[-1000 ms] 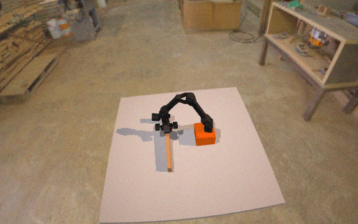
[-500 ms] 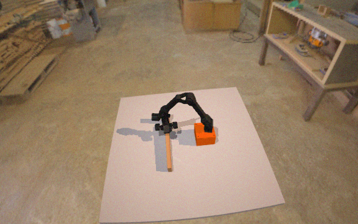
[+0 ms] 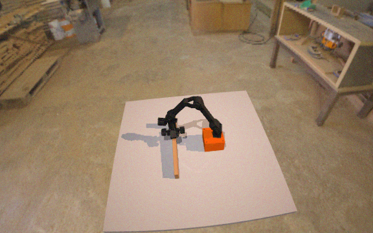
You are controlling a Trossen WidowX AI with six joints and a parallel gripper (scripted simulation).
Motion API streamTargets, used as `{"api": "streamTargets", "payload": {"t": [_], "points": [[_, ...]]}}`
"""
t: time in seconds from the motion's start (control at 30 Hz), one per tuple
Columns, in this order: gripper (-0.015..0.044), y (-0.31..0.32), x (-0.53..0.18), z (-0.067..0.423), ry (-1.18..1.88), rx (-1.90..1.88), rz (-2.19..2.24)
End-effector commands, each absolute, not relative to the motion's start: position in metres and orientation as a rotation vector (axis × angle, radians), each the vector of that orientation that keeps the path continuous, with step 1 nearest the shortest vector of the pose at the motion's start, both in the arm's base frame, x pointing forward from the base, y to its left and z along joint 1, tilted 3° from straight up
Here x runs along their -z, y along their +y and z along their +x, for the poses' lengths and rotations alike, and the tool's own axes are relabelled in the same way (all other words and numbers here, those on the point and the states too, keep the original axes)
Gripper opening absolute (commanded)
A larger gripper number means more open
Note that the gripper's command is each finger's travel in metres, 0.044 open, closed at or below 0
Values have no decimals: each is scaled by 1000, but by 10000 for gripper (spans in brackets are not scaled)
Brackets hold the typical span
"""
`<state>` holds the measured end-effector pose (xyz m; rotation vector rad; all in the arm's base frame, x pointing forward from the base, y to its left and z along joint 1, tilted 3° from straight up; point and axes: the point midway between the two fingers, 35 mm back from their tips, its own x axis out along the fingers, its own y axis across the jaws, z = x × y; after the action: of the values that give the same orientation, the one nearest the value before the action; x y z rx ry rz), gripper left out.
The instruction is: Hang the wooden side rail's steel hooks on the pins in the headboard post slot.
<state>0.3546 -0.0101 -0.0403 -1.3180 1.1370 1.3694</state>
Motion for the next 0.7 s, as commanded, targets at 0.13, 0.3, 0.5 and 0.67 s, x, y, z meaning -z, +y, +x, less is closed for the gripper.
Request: {"api": "streamTargets", "payload": {"t": [0.13, 0.3, 0.5, 0.67], "points": [[0, -12, 37, 360, 1129, -1357, -1326], [0, -13, 36, 359, 1129, -1357, -1326], [0, -14, 36, 359, 1129, -1357, -1326], [0, -14, 37, 358, 1130, -1357, -1326]]}}
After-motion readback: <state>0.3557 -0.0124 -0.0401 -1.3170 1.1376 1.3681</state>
